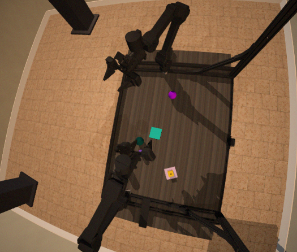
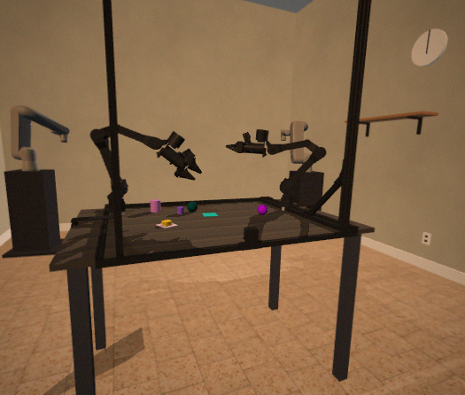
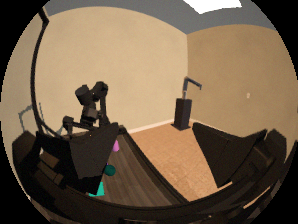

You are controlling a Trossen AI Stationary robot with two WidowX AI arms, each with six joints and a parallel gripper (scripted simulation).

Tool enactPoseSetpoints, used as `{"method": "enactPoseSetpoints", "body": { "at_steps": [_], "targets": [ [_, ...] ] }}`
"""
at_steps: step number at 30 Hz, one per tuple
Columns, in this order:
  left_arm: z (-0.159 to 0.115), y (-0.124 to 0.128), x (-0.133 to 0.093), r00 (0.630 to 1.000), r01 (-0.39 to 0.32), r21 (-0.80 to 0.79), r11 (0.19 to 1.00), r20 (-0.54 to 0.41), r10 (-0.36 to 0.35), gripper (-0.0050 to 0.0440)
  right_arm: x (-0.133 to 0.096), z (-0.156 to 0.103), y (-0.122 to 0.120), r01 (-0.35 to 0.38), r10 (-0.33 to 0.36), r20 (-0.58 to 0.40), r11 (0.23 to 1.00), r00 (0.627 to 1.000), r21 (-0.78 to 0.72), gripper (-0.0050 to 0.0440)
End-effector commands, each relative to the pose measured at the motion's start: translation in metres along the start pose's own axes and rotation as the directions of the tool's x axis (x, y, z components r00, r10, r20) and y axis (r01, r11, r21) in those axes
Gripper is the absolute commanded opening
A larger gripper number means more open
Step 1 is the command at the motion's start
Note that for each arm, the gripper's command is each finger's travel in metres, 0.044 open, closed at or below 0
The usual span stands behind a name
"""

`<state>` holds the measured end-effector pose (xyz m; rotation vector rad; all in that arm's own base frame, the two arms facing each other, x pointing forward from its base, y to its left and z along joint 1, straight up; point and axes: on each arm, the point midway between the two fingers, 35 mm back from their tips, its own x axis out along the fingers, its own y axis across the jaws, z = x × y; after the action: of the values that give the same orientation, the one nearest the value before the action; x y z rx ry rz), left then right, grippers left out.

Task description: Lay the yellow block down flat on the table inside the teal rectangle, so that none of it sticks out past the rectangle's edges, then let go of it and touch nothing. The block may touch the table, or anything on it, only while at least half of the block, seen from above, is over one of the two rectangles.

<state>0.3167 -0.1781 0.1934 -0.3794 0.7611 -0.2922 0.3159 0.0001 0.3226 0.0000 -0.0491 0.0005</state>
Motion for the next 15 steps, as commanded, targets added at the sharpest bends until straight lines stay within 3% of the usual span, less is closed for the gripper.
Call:
{"method": "enactPoseSetpoints", "body": {
  "at_steps": [1, 4, 6, 10, 15],
  "targets": [
    [-0.055, -0.031, 0.019, 0.973, -0.046, -0.06, 0.997, -0.229, 0.031, 0.044, 0.0, 0.0, 0.0, 0.0, 0.0, 0.001, 1.0, 1.0, 0.0, 0.044],
    [-0.102, -0.049, 0.024, 0.918, -0.125, -0.074, 0.989, -0.388, 0.088, 0.044, 0.0, 0.0, 0.0, 0.0, 0.0, 0.001, 1.0, 1.0, 0.0, 0.044],
    [-0.102, -0.049, 0.024, 0.918, -0.125, -0.074, 0.989, -0.388, 0.088, 0.044, 0.0, 0.0, 0.0, 0.0, 0.0, 0.001, 1.0, 1.0, 0.0, 0.044],
    [-0.161, -0.066, 0.019, 0.815, -0.259, -0.039, 0.965, -0.546, 0.196, 0.044, 0.0, 0.0, 0.0, 0.0, 0.0, 0.001, 1.0, 1.0, 0.0, 0.044],
    [-0.215, -0.074, 0.006, 0.697, -0.395, 0.041, 0.918, -0.637, 0.329, 0.044, 0.0, 0.0, 0.0, 0.0, 0.0, 0.001, 1.0, 1.0, 0.0, 0.044]
  ]
}}
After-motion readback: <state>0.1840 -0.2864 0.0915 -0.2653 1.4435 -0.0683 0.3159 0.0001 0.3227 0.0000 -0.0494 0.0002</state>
